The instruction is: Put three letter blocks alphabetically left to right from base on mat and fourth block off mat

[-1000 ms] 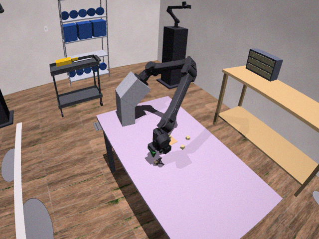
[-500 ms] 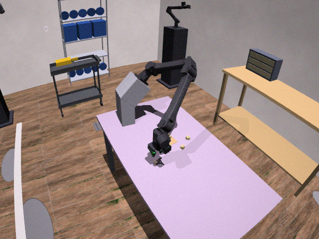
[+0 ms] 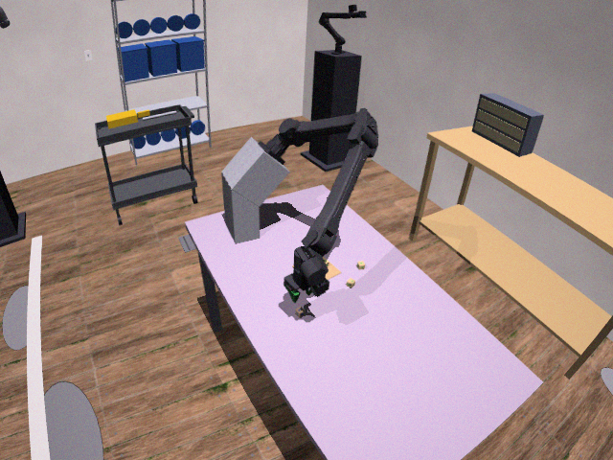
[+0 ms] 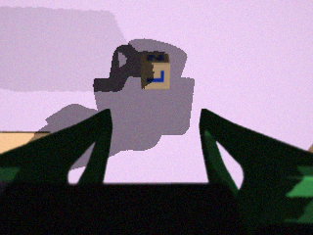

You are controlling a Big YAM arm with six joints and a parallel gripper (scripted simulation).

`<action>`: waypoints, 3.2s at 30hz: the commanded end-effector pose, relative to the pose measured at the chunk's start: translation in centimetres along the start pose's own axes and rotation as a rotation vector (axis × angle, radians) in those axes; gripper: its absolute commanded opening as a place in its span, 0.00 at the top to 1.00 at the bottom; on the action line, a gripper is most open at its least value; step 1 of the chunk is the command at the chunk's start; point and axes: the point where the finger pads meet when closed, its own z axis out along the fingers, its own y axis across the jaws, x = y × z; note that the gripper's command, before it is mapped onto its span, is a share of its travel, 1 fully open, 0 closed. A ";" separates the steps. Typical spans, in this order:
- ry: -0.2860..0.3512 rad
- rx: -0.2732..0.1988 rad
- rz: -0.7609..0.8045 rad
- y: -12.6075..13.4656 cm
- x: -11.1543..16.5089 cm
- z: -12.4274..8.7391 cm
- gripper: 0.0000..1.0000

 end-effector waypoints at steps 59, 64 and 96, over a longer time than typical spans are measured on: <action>-0.010 0.001 -0.018 0.2 -1.0 5.6 0.40; -0.010 0.001 -0.018 0.2 -1.0 5.6 0.40; -0.010 0.001 -0.018 0.2 -1.0 5.6 0.40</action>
